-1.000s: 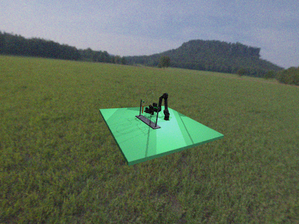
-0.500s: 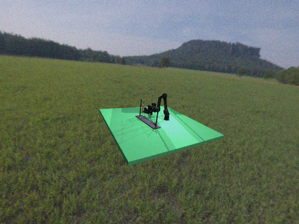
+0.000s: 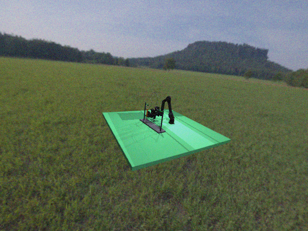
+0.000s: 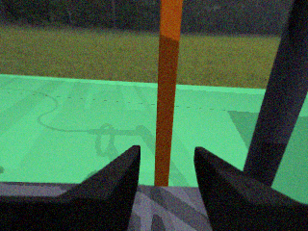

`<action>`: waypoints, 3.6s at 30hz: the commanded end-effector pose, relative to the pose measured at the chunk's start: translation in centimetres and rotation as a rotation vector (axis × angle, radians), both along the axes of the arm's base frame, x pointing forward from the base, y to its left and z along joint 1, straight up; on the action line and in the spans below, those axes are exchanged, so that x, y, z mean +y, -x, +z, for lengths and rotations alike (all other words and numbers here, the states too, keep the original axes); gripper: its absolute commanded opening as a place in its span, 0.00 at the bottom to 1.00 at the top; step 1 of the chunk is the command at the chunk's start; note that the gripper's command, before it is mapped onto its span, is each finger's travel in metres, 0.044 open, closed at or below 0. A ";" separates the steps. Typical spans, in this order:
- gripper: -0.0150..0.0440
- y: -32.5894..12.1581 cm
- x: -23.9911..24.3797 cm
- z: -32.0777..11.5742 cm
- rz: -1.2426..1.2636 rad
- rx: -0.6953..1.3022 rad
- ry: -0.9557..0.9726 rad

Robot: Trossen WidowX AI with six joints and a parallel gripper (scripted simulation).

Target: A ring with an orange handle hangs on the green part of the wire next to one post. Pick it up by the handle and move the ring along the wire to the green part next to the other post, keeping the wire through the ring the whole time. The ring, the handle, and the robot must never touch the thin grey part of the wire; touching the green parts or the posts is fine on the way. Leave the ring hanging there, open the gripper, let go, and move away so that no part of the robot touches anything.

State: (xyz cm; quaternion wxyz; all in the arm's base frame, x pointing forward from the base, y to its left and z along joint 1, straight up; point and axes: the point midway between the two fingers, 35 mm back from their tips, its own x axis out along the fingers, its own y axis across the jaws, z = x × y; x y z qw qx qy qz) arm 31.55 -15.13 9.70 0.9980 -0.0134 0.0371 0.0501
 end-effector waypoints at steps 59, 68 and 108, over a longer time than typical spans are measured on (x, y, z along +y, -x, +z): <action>0.00 -2.2 0.4 1.2 0.006 -0.004 -0.005; 0.00 -2.2 0.3 1.9 0.007 -0.004 -0.006; 0.00 -2.0 2.9 1.9 0.011 -0.006 -0.014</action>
